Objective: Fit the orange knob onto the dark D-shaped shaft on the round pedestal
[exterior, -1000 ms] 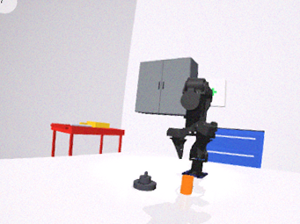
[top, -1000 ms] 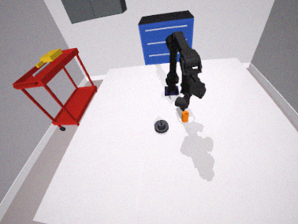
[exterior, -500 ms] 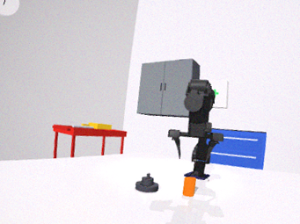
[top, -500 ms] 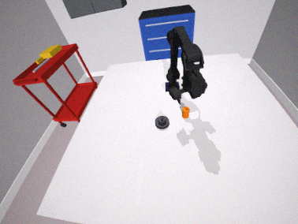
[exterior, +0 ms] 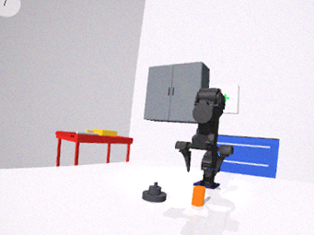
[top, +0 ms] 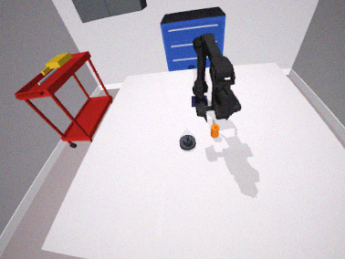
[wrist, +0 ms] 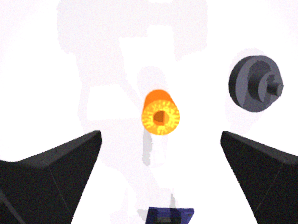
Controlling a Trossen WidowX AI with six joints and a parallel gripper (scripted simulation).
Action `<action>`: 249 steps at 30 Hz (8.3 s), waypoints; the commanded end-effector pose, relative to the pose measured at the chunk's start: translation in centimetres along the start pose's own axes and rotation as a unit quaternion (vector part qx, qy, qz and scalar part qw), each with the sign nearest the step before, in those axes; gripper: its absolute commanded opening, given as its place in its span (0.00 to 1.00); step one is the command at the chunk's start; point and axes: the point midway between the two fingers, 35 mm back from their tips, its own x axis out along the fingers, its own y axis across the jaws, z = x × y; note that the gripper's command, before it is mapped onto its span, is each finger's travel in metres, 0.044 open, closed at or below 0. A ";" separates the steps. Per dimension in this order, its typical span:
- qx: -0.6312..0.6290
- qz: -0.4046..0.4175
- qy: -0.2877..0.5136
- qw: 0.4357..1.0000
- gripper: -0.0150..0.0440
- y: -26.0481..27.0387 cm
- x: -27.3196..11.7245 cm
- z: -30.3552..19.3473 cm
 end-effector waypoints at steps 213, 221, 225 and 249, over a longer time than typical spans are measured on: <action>0.000 -0.009 0.004 1.000 0.25 -14.9 3.9 3.1; 0.003 -0.009 0.004 1.000 0.25 -14.8 4.0 3.1; 0.019 -0.009 0.004 1.000 0.25 -14.7 4.4 3.1; 0.027 -0.012 0.005 1.000 0.39 -14.9 5.2 3.0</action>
